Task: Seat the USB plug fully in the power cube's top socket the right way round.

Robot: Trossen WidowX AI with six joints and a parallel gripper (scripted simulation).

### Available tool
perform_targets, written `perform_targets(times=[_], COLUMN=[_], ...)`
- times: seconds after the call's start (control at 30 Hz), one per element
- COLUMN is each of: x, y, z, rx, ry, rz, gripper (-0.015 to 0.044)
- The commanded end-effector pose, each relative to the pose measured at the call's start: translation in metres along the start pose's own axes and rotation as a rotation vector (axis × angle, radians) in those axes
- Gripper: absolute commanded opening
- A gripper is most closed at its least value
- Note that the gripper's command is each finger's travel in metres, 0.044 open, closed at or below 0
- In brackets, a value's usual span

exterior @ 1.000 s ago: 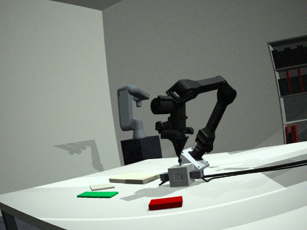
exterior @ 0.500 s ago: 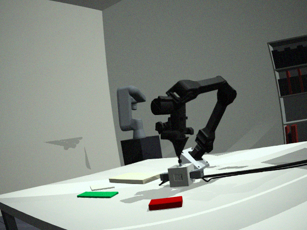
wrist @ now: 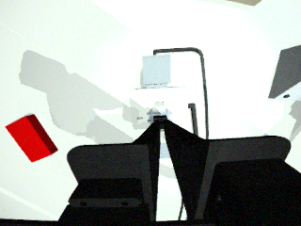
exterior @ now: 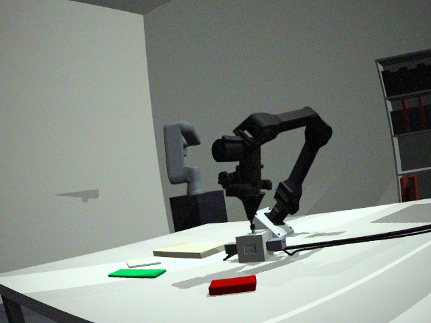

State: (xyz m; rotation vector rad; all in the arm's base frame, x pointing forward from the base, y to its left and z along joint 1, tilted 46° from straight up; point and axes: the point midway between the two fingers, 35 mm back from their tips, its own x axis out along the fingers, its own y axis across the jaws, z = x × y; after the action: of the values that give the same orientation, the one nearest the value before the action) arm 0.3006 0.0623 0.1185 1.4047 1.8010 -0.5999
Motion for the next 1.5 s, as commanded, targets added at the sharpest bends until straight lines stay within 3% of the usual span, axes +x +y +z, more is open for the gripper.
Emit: perform_targets(times=[0.0,1.47], x=[0.0012,0.0064], y=[-0.0002,-0.0002], z=[0.0001,-0.0007], rx=[0.006,0.006], ry=[0.0,0.001], rz=[0.0,0.0], gripper=[0.0,0.0])
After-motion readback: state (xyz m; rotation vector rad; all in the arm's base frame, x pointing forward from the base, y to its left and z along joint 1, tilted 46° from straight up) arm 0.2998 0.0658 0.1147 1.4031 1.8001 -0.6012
